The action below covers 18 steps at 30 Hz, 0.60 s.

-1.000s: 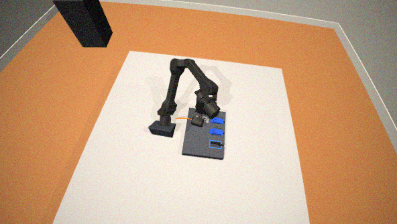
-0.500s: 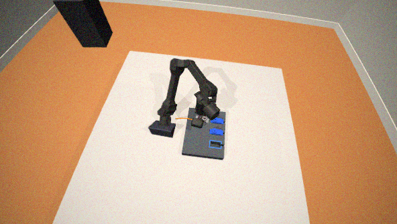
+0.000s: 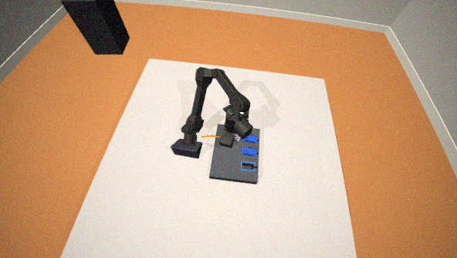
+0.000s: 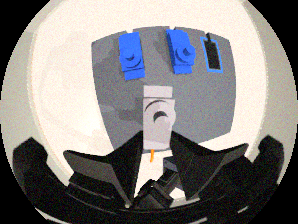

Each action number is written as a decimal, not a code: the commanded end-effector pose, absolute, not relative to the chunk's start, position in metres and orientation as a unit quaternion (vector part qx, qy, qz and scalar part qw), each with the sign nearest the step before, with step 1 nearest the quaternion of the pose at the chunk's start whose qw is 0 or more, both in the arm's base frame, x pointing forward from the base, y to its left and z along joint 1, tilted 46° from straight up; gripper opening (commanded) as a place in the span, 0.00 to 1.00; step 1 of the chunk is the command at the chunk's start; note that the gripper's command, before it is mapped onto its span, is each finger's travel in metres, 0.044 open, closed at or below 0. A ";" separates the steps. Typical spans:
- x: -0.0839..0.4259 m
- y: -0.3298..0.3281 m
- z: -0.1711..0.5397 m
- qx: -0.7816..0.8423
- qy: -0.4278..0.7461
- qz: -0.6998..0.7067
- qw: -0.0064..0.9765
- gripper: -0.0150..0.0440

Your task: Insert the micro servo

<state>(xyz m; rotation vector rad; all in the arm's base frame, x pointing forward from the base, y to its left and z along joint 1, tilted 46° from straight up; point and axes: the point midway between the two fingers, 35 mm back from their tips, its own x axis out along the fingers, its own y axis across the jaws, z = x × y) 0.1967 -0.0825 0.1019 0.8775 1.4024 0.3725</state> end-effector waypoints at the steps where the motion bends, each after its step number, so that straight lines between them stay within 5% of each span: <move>1: 0.196 -0.089 0.107 0.387 0.620 0.164 0.663 0.25; 18: 0.185 -0.099 0.123 0.386 0.618 0.161 0.665 0.25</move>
